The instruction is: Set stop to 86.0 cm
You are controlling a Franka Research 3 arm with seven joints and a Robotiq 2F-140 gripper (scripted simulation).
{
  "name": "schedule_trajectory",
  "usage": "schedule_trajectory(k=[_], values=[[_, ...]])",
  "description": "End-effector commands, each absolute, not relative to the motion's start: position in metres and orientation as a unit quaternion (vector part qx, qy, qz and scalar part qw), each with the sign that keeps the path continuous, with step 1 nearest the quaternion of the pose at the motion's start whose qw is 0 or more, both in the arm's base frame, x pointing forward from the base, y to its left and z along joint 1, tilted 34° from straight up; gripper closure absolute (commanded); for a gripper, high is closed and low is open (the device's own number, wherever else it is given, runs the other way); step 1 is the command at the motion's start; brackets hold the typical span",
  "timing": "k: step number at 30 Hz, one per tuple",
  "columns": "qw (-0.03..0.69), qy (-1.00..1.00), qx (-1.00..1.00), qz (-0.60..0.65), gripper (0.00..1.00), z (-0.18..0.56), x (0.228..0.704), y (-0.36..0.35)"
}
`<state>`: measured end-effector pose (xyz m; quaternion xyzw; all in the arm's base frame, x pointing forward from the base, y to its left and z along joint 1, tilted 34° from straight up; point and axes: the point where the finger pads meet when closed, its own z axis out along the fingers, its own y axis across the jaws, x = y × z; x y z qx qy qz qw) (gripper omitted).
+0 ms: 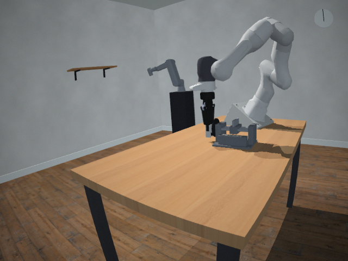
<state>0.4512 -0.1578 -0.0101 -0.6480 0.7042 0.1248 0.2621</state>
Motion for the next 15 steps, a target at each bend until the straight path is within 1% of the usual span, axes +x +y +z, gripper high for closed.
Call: schedule_trajectory(k=[1, 15], values=[[0.263, 0.701, -0.651, 0.126, 0.96, -0.014, 0.4442, -0.1549], [0.263, 0.701, -0.651, 0.126, 0.96, -0.0153, 0.4345, -0.1539]])
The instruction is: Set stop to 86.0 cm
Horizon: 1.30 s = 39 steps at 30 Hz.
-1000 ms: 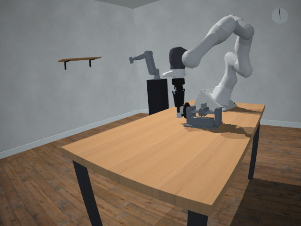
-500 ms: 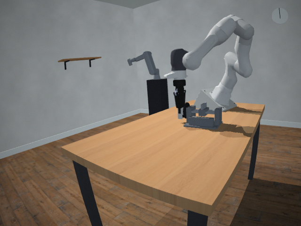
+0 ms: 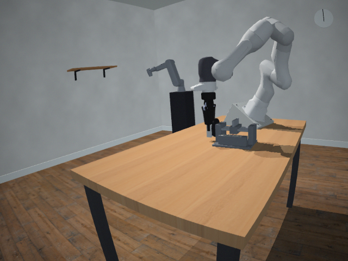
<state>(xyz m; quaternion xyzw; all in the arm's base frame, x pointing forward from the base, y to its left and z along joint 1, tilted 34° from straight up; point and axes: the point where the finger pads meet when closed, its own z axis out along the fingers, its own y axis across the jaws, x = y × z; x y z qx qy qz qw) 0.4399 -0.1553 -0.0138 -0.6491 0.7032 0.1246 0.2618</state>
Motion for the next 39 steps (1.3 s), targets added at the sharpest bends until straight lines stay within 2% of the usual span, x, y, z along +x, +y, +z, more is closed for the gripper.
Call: schedule_trajectory(k=[1, 39], values=[[0.263, 0.701, -0.651, 0.126, 0.96, -0.015, 0.434, -0.154], [0.263, 0.701, -0.651, 0.126, 0.96, -0.013, 0.42, -0.155]])
